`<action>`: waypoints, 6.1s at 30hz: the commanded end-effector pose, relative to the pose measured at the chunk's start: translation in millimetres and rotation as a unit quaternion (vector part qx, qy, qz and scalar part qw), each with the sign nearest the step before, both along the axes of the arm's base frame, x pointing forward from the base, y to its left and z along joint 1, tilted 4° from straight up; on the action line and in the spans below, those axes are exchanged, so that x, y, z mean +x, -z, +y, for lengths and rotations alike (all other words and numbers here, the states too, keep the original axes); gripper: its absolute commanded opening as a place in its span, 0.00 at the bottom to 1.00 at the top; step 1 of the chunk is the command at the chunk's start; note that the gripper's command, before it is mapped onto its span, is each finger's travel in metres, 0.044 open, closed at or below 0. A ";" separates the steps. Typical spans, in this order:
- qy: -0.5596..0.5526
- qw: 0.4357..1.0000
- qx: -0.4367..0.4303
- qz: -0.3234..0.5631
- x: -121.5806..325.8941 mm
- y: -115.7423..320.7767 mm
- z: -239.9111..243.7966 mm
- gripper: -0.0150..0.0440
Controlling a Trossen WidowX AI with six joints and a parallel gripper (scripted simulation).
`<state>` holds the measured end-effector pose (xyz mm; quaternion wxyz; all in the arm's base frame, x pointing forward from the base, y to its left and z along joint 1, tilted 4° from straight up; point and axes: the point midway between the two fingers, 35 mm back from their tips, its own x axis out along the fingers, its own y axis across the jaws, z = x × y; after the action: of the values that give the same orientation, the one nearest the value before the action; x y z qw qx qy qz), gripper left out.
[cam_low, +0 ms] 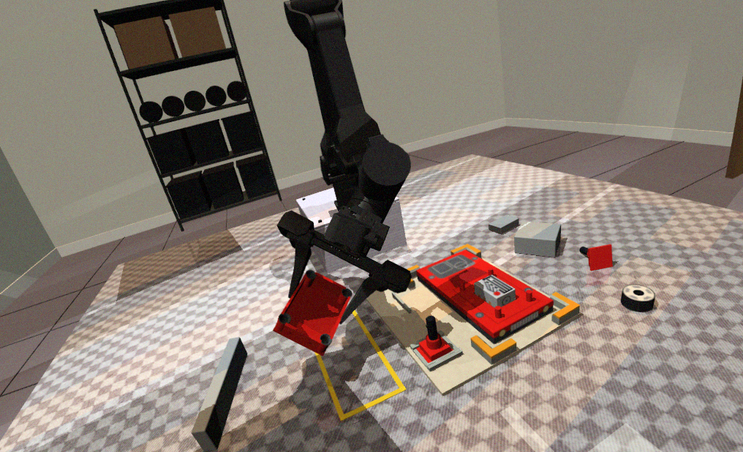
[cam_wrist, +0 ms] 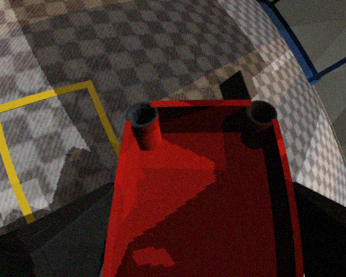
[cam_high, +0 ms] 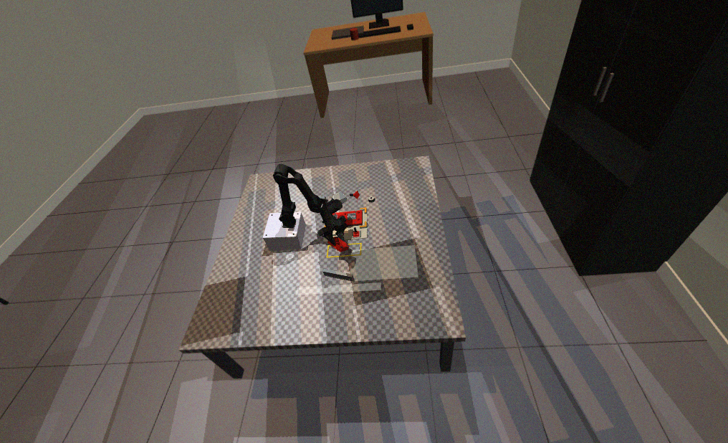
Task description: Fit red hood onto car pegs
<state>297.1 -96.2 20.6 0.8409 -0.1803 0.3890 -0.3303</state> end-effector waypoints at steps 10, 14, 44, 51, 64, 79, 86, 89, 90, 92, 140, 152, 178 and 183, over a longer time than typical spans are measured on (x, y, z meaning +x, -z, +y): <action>-0.108 0.979 -0.100 0.142 0.4 -0.6 -0.3 0.25; -0.142 0.964 -0.130 0.185 0.4 -0.6 -0.3 0.25; -0.344 0.763 -0.311 0.450 0.2 2.1 0.5 0.25; -0.386 0.690 -0.348 0.504 -0.2 7.2 1.9 0.25; -0.451 0.533 -0.406 0.590 -1.6 26.4 7.2 0.25; -0.492 0.391 -0.441 0.641 -8.2 59.7 19.2 0.25; -0.477 0.411 -0.447 0.635 -1.4 49.3 18.2 0.30; -0.477 0.411 -0.447 0.635 -1.4 49.3 18.2 0.43; -0.477 0.411 -0.447 0.635 -1.4 49.3 18.2 0.48; -0.477 0.411 -0.447 0.635 -1.4 49.3 18.2 0.57; -0.504 0.389 -0.430 0.641 -33.4 -10.6 77.3 0.91; -0.450 0.662 -0.243 0.547 -24.9 0.7 61.9 1.00; 0.333 0.812 0.477 0.050 -11.3 -8.5 10.6 1.00; 0.351 0.800 0.485 0.041 -11.2 -9.4 9.8 1.00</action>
<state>281.3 -73.5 19.3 0.7335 0.0944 0.6349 -0.2234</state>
